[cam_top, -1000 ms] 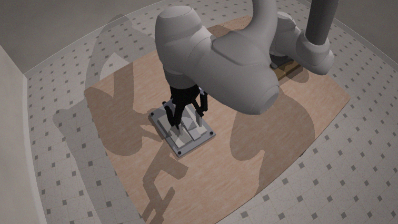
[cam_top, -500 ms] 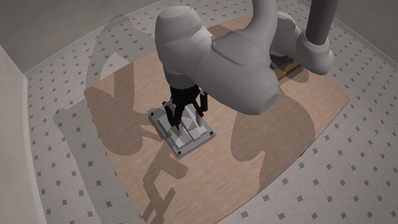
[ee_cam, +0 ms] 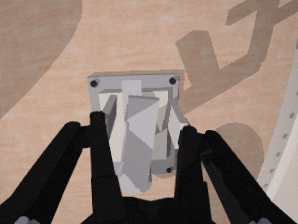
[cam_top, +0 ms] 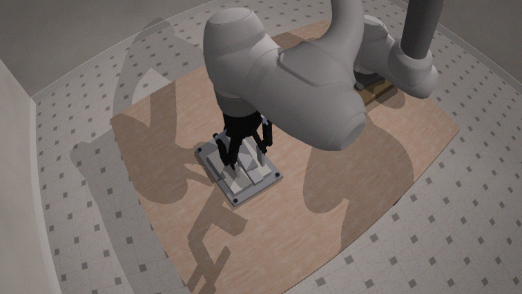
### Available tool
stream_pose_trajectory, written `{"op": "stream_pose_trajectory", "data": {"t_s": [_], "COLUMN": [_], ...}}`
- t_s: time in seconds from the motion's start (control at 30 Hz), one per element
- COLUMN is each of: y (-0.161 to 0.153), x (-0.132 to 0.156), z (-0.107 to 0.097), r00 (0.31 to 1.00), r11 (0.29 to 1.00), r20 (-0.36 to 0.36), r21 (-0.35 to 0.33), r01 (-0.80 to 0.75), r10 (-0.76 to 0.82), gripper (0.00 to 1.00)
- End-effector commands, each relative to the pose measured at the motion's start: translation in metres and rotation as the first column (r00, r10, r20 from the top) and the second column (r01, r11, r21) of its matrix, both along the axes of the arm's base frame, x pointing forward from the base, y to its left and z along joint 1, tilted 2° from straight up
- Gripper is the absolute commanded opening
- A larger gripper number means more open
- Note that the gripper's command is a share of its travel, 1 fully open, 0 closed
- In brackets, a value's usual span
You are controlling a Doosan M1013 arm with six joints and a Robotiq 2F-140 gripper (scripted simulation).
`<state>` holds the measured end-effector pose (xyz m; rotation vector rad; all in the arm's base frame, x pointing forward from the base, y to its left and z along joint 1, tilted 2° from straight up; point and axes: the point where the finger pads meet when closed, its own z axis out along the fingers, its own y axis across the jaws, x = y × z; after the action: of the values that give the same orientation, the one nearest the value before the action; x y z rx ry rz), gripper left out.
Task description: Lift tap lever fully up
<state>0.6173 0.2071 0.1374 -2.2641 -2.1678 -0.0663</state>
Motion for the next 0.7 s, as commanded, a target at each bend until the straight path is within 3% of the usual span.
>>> {"op": "stream_pose_trajectory", "data": {"t_s": [0.0,0.23,0.27,0.67], "y": [0.001,0.001,0.001,0.001], "x": [-0.0017,-0.0017,-0.0017,-0.0017], "z": [-0.0039,-0.0039,-0.0039,-0.0039], "r00": [1.0,1.0,1.0,1.0], "r11": [1.0,1.0,1.0,1.0], "r20": [-0.003,-0.003,-0.003,-0.003], "r21": [0.0,0.0,0.0,0.0], "r01": [0.0,0.0,0.0,0.0], "r10": [0.0,0.0,0.0,0.0], "gripper": [0.41,0.41,0.0,0.0]}}
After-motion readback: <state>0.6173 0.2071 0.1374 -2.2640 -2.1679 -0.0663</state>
